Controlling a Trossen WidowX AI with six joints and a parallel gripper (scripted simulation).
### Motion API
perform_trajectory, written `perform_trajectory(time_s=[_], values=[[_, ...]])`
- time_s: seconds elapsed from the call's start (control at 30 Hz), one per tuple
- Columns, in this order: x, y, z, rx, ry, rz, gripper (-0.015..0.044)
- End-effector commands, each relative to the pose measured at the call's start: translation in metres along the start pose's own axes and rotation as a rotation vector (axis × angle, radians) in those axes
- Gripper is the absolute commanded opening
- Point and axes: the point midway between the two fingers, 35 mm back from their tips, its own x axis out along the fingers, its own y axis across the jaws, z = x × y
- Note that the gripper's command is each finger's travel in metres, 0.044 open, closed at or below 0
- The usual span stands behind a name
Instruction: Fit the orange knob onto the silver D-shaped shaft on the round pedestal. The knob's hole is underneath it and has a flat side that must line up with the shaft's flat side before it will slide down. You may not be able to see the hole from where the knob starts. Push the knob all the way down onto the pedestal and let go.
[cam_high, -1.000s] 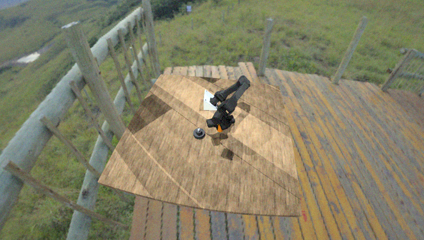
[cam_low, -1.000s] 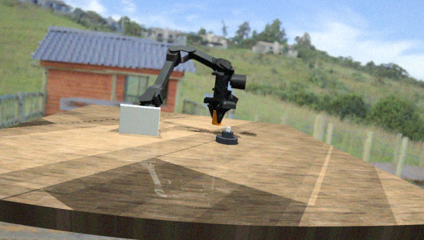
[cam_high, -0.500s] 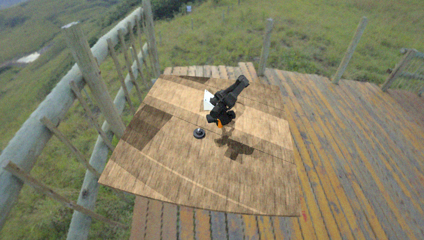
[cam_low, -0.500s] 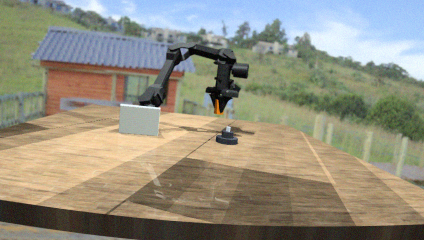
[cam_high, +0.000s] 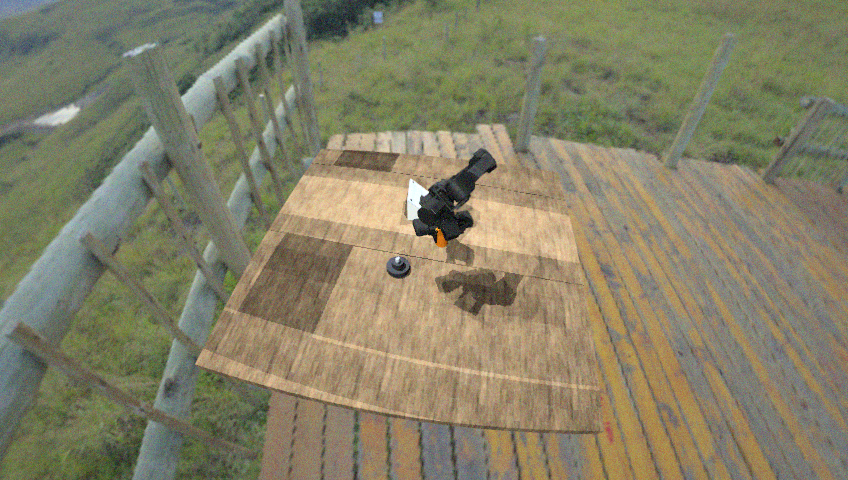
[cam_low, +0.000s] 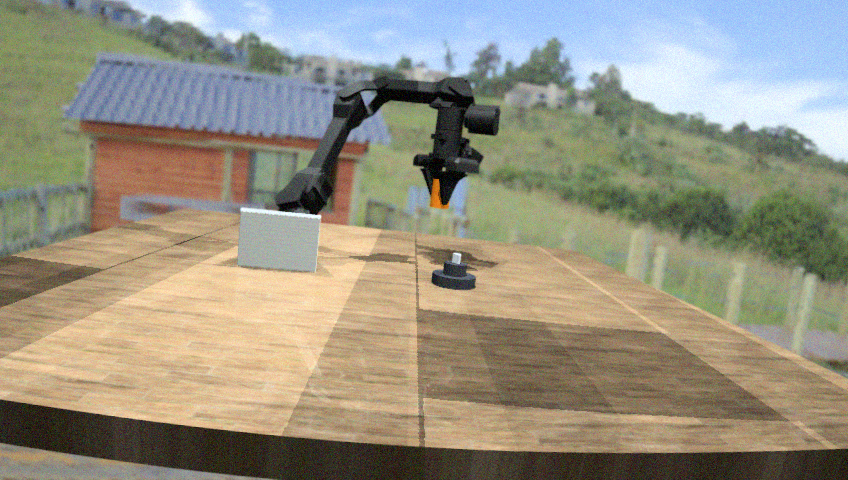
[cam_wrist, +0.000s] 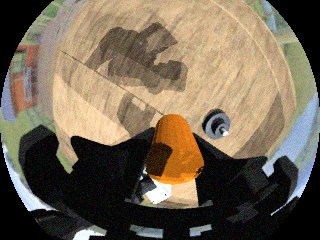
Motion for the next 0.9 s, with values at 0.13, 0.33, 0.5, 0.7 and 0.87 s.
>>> perform_trajectory(time_s=[0.13, 0.33, 0.5, 0.7, 0.87], values=[[-0.003, -0.012, 0.000, -0.005, -0.002, -0.007, 0.0000], [0.002, -0.031, -0.002, -0.005, -0.002, -0.009, 0.0000], [0.006, -0.046, -0.004, -0.005, -0.002, -0.010, 0.0000], [0.012, -0.064, -0.007, -0.005, -0.002, -0.011, 0.0000], [0.017, -0.079, -0.010, -0.006, -0.002, -0.012, 0.0000]])
